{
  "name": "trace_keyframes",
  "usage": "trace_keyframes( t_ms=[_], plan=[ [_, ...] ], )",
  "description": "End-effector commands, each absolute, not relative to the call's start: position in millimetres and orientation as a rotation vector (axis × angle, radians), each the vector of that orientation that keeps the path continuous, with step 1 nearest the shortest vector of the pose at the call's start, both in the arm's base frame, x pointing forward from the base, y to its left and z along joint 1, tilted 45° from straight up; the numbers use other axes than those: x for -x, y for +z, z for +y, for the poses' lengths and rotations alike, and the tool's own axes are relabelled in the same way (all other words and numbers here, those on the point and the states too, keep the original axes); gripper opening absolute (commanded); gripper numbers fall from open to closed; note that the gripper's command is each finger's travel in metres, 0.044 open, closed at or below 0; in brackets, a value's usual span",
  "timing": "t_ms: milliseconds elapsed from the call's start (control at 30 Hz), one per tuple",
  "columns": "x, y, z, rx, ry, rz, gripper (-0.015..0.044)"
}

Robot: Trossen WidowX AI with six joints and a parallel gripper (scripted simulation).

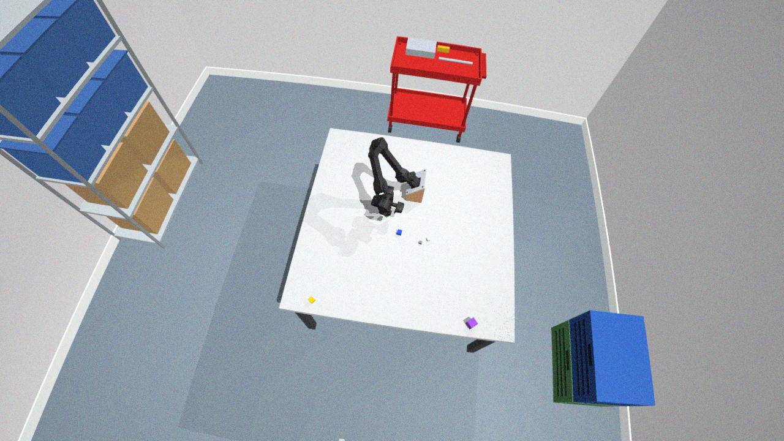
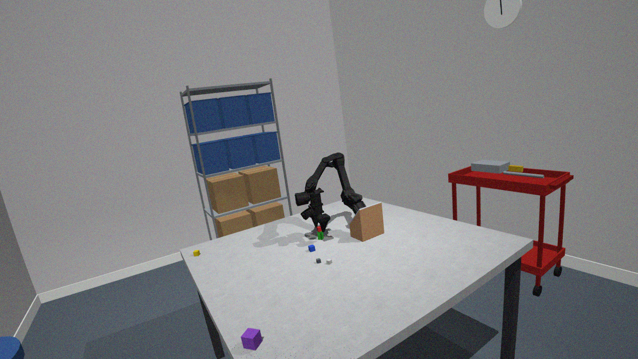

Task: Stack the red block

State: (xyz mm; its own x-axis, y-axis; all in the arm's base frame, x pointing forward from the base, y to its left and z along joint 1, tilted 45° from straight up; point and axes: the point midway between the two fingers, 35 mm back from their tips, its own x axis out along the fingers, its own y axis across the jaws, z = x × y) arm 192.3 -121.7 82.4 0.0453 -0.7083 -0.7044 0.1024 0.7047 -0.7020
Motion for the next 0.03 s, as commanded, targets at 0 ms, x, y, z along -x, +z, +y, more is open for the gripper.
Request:
trace_keyframes(
  t_ms=[0],
  plan=[
    [-192.5, 82.2, -121.8, 0.545, -0.669, 1.398, 0.044]
  ],
)
